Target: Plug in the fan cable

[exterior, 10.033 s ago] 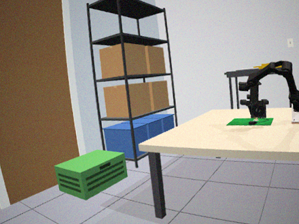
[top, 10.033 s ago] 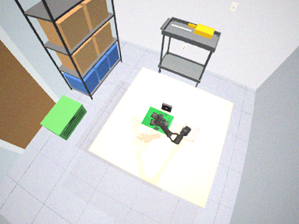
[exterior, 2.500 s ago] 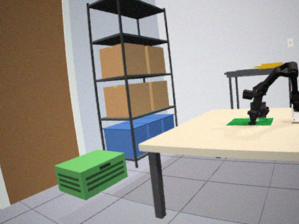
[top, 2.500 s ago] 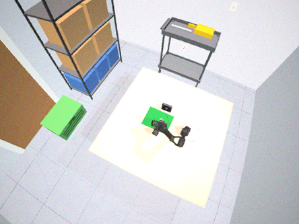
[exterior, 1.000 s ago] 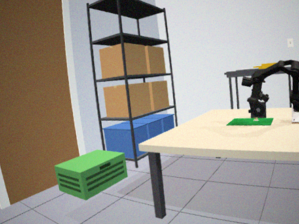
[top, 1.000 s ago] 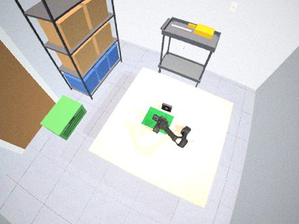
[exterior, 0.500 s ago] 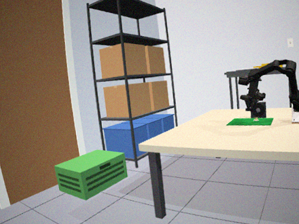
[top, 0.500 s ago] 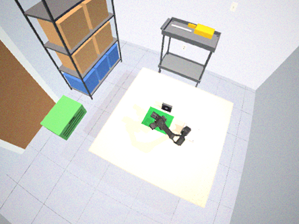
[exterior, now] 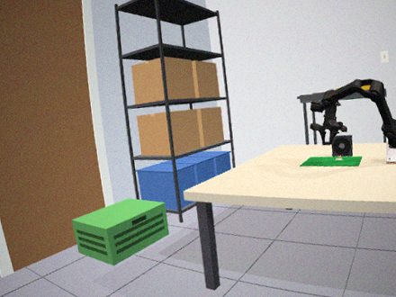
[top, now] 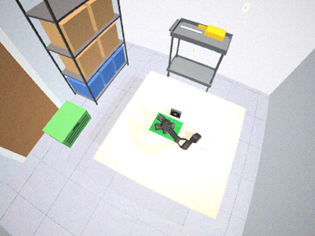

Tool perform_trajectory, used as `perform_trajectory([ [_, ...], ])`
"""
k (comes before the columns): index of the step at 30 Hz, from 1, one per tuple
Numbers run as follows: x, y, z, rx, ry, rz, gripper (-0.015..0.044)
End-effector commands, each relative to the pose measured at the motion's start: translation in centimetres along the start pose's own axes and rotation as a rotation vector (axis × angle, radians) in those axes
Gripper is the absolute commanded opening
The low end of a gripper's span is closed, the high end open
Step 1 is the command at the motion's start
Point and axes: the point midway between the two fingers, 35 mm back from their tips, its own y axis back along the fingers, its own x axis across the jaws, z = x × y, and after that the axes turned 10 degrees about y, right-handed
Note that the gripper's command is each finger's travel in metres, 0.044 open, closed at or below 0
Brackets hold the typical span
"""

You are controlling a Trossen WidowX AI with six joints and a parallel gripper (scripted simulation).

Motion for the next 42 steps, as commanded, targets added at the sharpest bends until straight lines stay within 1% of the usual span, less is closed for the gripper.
perform_trajectory([
  [1,0.0,0.1,-1.0,0.001,-0.140,0.008,0.0000],
  [42,1.2,-0.8,-10.2,0.016,-1.555,0.103,0.0000],
])
